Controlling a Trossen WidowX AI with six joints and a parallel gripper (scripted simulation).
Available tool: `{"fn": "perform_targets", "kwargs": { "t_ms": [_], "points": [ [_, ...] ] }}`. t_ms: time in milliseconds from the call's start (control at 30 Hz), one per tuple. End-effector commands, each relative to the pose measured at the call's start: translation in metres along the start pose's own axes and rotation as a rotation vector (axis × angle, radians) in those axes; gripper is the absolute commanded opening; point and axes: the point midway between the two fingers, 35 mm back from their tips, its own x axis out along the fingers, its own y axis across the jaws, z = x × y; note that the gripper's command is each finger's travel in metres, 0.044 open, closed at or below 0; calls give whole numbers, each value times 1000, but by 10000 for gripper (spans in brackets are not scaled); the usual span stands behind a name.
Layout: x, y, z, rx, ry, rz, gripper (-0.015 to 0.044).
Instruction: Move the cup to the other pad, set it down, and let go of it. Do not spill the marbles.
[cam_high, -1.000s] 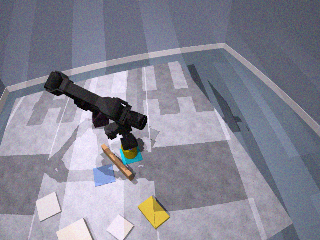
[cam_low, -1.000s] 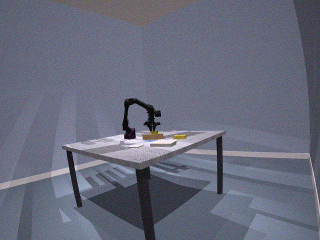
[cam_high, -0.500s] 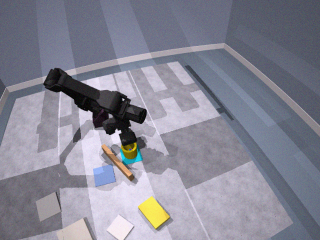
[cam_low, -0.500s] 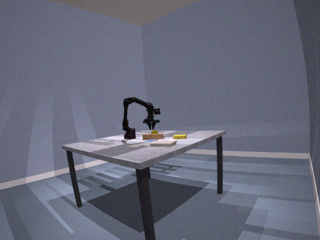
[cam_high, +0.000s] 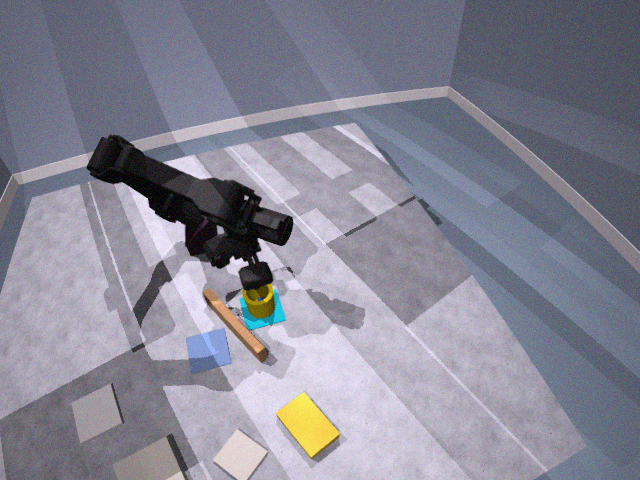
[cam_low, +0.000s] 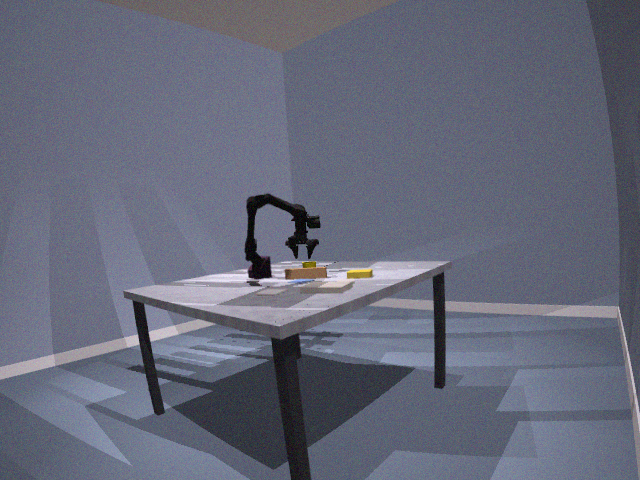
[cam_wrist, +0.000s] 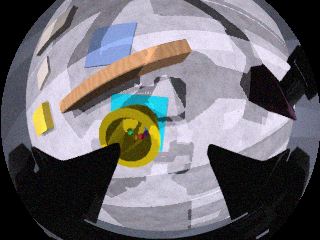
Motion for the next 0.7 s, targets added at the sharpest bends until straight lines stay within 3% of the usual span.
{"fn": "perform_targets", "kwargs": {
  "t_ms": [0, 367, 667],
  "points": [
    [-12, 2, -2, 10, 11, 7, 440],
    [-60, -2, 0, 19, 20, 11, 440],
    [-58, -5, 0, 7, 9, 6, 440]
  ]
}}
